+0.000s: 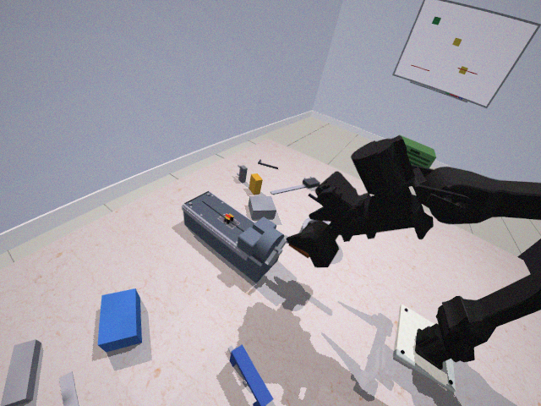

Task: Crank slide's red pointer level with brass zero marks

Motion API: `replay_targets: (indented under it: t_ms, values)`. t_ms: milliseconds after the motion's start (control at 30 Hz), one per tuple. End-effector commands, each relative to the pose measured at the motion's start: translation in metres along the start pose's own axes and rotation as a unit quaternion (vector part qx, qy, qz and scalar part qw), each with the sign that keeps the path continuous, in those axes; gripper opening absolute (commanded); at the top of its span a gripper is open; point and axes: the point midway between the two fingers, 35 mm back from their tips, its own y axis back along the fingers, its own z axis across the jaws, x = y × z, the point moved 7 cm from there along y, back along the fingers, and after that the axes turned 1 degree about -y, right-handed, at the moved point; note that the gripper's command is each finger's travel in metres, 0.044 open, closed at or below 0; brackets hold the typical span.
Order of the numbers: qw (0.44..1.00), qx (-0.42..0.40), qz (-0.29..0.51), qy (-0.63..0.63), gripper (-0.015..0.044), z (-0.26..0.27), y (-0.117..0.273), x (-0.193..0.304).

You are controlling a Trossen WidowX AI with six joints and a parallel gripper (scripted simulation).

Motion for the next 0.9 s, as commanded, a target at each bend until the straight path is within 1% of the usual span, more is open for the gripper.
replay_targets:
  t_ms: [0,100,233,867]
  values:
    - [1.0,0.001,-0.006,-0.003,0.044,0.0,0.015,-0.014]
    - [1.0,0.0,-0.006,-0.002,0.044,0.0,0.025,-0.022]
    - [1.0,-0.004,-0.003,-0.001,0.044,0.001,0.023,-0.029]
    - [0.998,-0.055,0.027,0.019,0.044,0.005,-0.032,-0.103]
